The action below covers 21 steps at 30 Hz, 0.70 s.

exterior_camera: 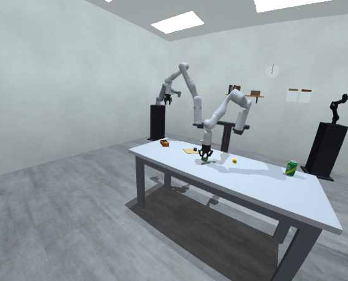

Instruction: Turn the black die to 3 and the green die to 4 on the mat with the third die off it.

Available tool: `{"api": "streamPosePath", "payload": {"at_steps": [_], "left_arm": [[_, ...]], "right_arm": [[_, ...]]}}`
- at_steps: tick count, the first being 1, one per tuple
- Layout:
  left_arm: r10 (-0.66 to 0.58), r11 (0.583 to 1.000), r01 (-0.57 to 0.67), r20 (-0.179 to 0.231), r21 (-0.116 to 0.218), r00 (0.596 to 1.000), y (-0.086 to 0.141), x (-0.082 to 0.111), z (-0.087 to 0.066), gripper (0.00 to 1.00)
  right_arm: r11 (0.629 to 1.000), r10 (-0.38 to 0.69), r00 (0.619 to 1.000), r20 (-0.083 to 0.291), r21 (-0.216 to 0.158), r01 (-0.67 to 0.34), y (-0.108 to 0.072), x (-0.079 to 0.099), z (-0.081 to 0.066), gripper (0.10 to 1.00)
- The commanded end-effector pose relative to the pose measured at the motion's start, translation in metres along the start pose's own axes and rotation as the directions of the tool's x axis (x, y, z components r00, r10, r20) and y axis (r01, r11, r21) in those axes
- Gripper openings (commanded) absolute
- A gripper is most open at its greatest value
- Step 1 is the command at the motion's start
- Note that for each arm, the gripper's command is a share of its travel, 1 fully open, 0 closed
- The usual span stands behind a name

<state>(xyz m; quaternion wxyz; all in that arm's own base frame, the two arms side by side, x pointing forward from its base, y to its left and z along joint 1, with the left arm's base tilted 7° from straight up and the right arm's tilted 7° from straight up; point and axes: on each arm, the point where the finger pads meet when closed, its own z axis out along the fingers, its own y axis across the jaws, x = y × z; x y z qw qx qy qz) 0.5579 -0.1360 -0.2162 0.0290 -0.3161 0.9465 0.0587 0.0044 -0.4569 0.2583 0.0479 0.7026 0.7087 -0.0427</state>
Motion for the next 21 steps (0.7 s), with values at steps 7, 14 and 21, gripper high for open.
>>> {"api": "streamPosePath", "payload": {"at_steps": [7,14,21], "left_arm": [[0.0,1.0,0.0,0.001,0.002,1.0,-0.001,-0.001,-0.066,0.336],[0.0,1.0,0.0,0.001,0.002,1.0,-0.001,-0.001,-0.082,0.336],[0.0,1.0,0.0,0.001,0.002,1.0,-0.001,-0.001,-0.082,0.336]], "right_arm": [[1.0,0.0,1.0,0.002,0.0,0.0,0.0,0.0,-0.001,1.0],[1.0,0.0,1.0,0.002,0.0,0.0,0.0,0.0,-0.001,1.0],[1.0,0.0,1.0,0.002,0.0,0.0,0.0,0.0,-0.001,1.0]]}}
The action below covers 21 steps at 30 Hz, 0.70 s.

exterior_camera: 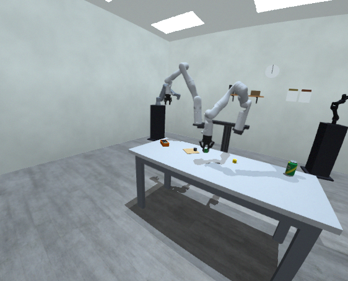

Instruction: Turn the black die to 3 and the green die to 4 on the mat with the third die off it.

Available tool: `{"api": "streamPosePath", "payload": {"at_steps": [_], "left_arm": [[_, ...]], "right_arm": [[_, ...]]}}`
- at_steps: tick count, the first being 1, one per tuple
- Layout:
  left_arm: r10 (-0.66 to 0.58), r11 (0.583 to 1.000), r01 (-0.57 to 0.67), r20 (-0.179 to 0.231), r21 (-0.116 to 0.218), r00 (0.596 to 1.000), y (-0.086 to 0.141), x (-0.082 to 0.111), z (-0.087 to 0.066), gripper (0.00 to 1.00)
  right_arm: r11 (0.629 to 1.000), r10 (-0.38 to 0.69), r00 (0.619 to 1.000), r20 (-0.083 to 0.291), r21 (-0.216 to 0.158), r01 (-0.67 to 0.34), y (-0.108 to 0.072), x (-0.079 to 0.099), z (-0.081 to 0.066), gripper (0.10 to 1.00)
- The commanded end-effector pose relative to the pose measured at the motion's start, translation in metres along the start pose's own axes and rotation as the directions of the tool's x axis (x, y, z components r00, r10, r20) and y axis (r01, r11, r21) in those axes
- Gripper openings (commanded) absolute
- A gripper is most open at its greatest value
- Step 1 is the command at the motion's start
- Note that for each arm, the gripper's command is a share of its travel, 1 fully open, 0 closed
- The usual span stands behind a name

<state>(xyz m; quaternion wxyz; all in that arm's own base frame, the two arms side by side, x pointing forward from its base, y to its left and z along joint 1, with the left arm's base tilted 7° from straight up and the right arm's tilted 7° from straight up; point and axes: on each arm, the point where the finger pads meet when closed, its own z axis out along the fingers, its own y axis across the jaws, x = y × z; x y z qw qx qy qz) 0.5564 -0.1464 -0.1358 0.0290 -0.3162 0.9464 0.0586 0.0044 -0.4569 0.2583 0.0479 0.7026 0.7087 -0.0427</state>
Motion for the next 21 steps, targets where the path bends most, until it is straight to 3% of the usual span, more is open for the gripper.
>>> {"api": "streamPosePath", "payload": {"at_steps": [1,12,21], "left_arm": [[0.0,1.0,0.0,0.001,0.002,1.0,-0.0008,-0.0006,-0.0012,0.336],[-0.017,1.0,0.017,0.001,0.001,1.0,-0.0006,-0.0003,-0.0009,0.336],[-0.098,0.995,0.098,-0.003,-0.003,0.995,0.0004,0.0011,0.0007,0.336]], "right_arm": [[1.0,0.0,1.0,0.002,0.0,0.0,-0.0001,-0.0004,-0.0007,1.0],[1.0,0.0,1.0,0.002,0.0,0.0,-0.0001,-0.0004,-0.0007,1.0],[1.0,0.0,1.0,0.002,0.0,0.0,-0.0001,-0.0004,-0.0007,1.0]]}}
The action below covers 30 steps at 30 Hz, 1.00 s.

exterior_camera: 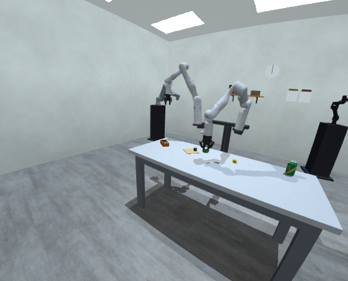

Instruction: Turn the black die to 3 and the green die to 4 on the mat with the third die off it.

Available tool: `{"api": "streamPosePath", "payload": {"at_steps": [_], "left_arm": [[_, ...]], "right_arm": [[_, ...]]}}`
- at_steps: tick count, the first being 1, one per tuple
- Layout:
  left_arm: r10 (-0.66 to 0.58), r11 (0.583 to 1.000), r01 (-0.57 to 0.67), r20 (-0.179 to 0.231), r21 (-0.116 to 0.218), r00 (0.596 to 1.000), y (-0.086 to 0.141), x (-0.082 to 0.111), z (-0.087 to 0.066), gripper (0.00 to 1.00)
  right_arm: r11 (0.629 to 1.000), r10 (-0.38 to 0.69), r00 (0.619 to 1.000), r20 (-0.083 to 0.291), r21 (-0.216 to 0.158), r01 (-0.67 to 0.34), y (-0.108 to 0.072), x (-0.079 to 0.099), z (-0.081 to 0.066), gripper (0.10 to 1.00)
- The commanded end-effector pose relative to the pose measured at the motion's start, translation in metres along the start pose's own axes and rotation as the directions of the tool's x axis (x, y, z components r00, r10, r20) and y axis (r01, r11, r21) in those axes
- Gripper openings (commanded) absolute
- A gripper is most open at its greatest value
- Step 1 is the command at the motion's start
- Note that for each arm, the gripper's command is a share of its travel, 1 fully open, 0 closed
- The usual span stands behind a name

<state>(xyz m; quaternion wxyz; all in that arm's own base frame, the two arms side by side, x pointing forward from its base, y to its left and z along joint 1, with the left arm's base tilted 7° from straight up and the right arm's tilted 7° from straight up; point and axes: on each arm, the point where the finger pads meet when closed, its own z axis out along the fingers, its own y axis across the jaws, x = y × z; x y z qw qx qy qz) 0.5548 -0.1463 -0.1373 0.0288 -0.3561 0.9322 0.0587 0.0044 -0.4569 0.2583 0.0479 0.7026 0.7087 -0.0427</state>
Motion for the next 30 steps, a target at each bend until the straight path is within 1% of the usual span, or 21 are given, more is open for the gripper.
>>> {"api": "streamPosePath", "payload": {"at_steps": [1,5,9,13,16,18,21,24,27,30], "left_arm": [[-0.014,1.0,0.014,0.001,0.001,1.0,-0.001,0.0,-0.001,0.336],[-0.087,0.996,0.087,-0.002,-0.002,0.996,0.0,0.001,0.001,0.336],[-0.183,0.983,0.183,-0.004,-0.007,0.983,0.001,0.002,0.002,0.336],[-0.299,0.954,0.299,-0.006,-0.013,0.954,0.002,0.003,0.004,0.336],[-0.395,0.919,0.395,-0.005,-0.018,0.919,0.003,0.004,0.006,0.336],[-0.395,0.919,0.395,-0.005,-0.018,0.919,0.003,0.004,0.006,0.336],[-0.495,0.869,0.495,-0.004,-0.022,0.869,0.004,0.005,0.007,0.336],[-0.596,0.803,0.596,-0.002,-0.026,0.803,0.004,0.005,0.008,0.336],[-0.693,0.721,0.692,0.001,-0.028,0.721,0.004,0.006,0.01,0.336],[-0.781,0.624,0.781,0.005,-0.029,0.625,0.004,0.006,0.011,0.336]], "right_arm": [[1.0,0.0,1.0,0.002,0.0,0.0,0.0,0.0,-0.001,1.0],[1.0,0.0,1.0,0.002,0.0,0.0,0.0,0.0,-0.001,1.0],[1.0,0.0,1.0,0.002,0.0,0.0,0.0,0.0,-0.001,1.0],[1.0,0.0,1.0,0.002,0.0,0.0,0.0,0.0,-0.001,1.0],[1.0,0.0,1.0,0.002,0.0,0.0,0.0,0.0,-0.001,1.0],[1.0,0.0,1.0,0.002,0.0,0.0,0.0,0.0,-0.001,1.0],[1.0,0.0,1.0,0.002,0.0,0.0,0.0,0.0,-0.001,1.0],[1.0,0.0,1.0,0.002,0.0,0.0,0.0,0.0,-0.001,1.0],[1.0,0.0,1.0,0.002,0.0,0.0,0.0,0.0,-0.001,1.0],[1.0,0.0,1.0,0.002,0.0,0.0,0.0,0.0,-0.001,1.0]]}}
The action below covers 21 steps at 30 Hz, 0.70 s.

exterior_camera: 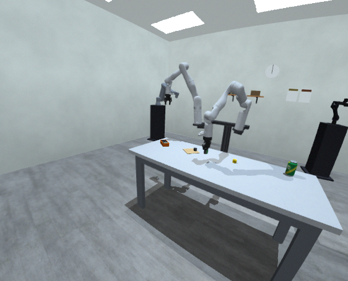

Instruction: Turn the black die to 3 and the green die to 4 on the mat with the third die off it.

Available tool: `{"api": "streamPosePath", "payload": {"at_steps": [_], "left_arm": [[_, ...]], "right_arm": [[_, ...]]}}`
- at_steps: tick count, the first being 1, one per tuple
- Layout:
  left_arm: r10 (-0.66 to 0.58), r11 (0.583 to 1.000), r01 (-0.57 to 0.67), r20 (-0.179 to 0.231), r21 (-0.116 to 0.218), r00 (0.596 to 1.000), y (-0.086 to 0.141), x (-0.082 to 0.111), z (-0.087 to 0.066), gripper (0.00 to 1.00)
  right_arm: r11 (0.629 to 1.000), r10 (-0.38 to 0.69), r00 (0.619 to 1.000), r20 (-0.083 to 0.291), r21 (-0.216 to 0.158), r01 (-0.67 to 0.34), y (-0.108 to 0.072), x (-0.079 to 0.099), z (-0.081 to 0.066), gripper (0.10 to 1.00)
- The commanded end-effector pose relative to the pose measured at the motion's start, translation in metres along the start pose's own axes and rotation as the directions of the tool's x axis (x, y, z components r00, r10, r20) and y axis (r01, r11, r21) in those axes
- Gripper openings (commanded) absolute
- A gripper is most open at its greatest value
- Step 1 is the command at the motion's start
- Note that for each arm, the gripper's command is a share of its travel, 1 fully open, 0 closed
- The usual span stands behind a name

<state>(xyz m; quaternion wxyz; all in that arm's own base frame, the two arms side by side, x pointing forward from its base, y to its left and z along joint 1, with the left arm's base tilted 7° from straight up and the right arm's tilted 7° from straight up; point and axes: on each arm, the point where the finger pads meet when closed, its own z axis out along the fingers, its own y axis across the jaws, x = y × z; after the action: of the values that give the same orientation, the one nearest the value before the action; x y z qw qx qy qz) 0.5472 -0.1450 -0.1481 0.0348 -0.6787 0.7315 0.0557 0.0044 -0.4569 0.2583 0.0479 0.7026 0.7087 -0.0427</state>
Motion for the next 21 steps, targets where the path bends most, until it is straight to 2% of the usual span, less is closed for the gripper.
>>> {"api": "streamPosePath", "payload": {"at_steps": [1,5,8,13,20,21], "left_arm": [[-0.173,0.985,0.173,0.004,0.008,0.985,-0.0008,0.0002,0.0004,0.336],[-0.219,0.976,0.219,0.004,0.008,0.976,-0.001,0.0002,0.0007,0.336],[-0.347,0.938,0.347,0.002,0.009,0.938,-0.0017,0.0001,0.0015,0.336],[-0.541,0.841,0.541,-0.002,0.011,0.841,-0.0037,0.0,0.0023,0.336],[-0.75,0.661,0.751,-0.012,0.016,0.661,-0.0078,-0.0003,0.0025,0.336],[-0.75,0.661,0.751,-0.012,0.016,0.661,-0.0078,-0.0003,0.0025,0.336]], "right_arm": [[1.0,0.0,1.0,0.002,0.0,0.0,-0.0001,-0.0004,-0.0007,1.0],[1.0,0.0,1.0,0.002,0.0,0.0,-0.0001,-0.0004,-0.0007,1.0],[1.0,0.0,1.0,0.002,0.0,0.0,-0.0001,-0.0004,-0.0007,1.0],[1.0,0.0,1.0,0.002,0.0,0.0,-0.0001,-0.0004,-0.0007,1.0],[1.0,0.0,1.0,0.002,0.0,0.0,-0.0001,-0.0004,-0.0007,1.0],[1.0,0.0,1.0,0.002,0.0,0.0,-0.0001,-0.0004,-0.0007,1.0]]}}
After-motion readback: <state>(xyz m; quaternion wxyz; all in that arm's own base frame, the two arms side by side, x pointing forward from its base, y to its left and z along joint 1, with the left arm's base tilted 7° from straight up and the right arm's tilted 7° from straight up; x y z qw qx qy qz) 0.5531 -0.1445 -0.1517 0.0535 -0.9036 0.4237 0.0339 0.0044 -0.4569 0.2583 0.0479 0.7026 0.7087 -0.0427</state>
